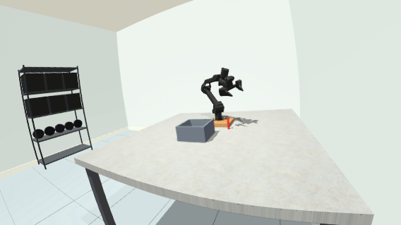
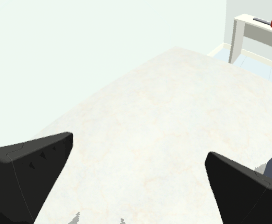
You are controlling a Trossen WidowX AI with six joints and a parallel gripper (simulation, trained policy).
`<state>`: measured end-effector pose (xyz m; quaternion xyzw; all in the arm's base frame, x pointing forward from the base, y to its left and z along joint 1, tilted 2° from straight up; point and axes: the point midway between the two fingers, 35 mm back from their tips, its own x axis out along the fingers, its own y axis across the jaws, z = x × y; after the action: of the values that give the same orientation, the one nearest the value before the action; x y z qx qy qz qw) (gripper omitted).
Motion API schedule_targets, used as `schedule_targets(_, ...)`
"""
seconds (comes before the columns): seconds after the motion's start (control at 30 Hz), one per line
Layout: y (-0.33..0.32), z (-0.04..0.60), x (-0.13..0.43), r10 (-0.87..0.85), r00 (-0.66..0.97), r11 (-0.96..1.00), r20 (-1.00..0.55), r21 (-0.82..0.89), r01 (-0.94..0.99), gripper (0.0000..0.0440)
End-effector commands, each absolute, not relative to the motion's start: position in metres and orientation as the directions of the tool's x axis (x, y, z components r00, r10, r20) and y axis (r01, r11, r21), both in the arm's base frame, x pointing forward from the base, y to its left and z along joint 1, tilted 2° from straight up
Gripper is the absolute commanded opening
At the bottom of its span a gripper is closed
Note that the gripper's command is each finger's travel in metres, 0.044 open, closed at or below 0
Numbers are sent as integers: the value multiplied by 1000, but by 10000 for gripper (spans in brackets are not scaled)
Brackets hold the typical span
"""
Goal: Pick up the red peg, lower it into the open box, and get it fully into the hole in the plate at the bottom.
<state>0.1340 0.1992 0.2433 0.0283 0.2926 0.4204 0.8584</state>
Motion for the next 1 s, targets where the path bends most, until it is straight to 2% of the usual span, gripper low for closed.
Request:
schedule_targets(0.0, 191, 228, 140, 682, 485, 714, -548, 354, -604, 440)
schedule_targets(0.5, 159, 178, 145, 466, 428, 883, -774, 440, -165, 440)
schedule_targets(0.97, 136, 136, 139, 245, 266, 908, -932, 316, 274, 440)
